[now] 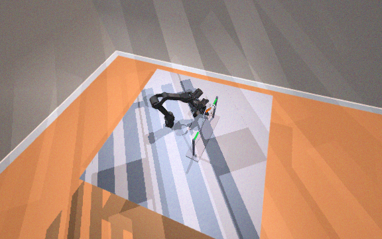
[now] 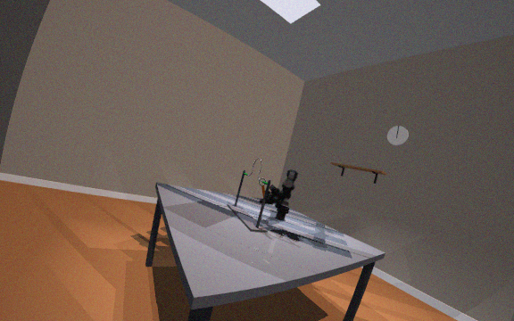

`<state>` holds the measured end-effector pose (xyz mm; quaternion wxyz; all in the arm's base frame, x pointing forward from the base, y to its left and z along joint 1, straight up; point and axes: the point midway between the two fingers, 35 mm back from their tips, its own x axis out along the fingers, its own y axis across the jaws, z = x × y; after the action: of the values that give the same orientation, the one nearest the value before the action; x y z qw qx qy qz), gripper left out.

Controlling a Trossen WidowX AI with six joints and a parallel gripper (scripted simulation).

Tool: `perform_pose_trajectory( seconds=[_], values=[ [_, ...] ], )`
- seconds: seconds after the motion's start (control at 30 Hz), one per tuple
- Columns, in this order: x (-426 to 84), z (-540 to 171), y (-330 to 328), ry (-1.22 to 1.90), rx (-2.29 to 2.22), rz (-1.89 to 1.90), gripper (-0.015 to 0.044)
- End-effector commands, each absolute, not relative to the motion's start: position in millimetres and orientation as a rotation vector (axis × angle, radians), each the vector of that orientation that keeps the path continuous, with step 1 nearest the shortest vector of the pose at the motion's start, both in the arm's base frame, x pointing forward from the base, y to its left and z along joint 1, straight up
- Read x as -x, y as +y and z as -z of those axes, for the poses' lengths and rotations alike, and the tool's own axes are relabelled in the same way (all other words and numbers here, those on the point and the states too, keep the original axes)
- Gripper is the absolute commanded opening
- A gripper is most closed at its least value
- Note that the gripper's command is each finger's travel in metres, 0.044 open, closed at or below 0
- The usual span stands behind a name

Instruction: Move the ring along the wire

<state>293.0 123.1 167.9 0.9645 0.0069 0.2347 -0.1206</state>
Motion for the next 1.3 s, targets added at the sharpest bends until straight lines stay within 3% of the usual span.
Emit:
perform_pose_trajectory(
  seconds=[0.0,1.27],
  values=[
    [-294.5,-170.4,128.4,0.468,-0.023,0.247,-0.015],
    [-297.4,-157.7,149.9,0.465,-0.024,0.248,-0.015]
  ],
)
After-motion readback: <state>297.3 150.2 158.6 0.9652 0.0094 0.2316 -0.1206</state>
